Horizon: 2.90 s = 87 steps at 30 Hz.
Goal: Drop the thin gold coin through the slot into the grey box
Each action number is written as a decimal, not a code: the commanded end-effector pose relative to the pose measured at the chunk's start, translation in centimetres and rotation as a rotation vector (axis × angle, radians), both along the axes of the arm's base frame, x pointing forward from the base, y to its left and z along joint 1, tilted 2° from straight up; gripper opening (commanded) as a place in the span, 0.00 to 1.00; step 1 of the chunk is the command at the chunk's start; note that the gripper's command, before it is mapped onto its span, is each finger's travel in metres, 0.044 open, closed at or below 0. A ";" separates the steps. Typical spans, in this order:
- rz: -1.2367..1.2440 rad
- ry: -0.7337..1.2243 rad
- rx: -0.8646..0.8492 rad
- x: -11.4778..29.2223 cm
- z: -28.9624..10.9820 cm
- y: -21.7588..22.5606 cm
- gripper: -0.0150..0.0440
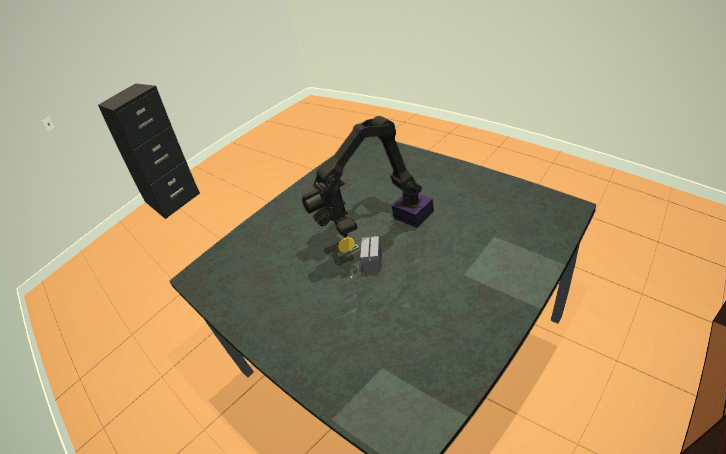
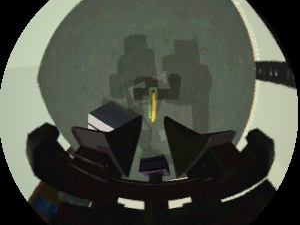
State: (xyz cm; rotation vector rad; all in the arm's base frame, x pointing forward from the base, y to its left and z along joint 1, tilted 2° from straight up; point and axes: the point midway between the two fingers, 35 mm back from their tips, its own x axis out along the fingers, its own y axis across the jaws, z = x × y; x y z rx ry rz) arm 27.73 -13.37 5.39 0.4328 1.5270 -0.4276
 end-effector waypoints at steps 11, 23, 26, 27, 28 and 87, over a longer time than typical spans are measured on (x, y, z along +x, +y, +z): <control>0.004 0.003 -0.002 0.0 -2.3 0.0 0.53; 0.004 0.003 -0.002 0.1 -4.2 -0.1 0.53; 0.004 0.003 -0.002 0.0 -4.7 -0.1 0.53; 0.004 0.003 -0.002 0.0 -4.9 -0.1 0.53; 0.004 0.003 -0.002 0.0 -5.1 -0.1 0.53; 0.004 0.003 -0.003 0.3 -1.7 -0.2 0.25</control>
